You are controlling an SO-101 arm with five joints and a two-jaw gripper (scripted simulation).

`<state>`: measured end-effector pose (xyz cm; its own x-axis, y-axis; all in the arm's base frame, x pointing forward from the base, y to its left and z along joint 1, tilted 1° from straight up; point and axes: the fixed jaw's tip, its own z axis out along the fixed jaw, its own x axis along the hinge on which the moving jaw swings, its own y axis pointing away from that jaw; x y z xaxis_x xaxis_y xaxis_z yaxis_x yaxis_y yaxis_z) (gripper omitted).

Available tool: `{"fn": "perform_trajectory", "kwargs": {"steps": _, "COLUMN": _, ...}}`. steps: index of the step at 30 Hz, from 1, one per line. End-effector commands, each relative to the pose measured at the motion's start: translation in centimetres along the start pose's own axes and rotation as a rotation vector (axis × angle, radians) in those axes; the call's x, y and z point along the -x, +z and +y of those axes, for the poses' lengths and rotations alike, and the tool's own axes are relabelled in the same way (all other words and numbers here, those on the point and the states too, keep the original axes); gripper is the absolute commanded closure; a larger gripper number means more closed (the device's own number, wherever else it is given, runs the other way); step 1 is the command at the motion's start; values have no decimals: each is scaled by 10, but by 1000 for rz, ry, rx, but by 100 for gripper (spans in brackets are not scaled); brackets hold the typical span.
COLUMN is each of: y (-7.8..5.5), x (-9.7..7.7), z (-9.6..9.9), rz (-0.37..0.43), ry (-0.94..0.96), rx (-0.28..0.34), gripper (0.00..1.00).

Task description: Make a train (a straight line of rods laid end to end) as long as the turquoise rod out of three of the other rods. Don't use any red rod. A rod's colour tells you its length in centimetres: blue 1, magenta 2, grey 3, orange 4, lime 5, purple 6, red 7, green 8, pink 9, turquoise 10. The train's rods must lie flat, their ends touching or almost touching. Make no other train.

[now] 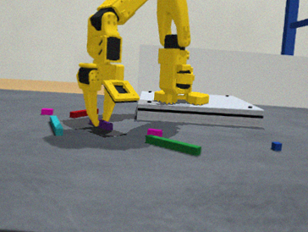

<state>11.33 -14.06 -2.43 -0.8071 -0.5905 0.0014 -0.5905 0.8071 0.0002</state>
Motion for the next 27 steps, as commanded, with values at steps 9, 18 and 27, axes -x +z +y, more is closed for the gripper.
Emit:
{"fn": "perform_trajectory", "kwargs": {"steps": 9, "y": 2, "x": 0, "z": 2, "rz": -1, "ry": 5, "rx": 15, "gripper": 100}}
{"fn": "perform_trajectory", "kwargs": {"steps": 18, "y": -7, "x": 0, "z": 0, "rz": -1, "ry": 5, "rx": 15, "gripper": 100}}
{"fn": "perform_trajectory", "kwargs": {"steps": 27, "y": -22, "x": 0, "z": -2, "rz": -1, "ry": 5, "rx": 15, "gripper": 100}}
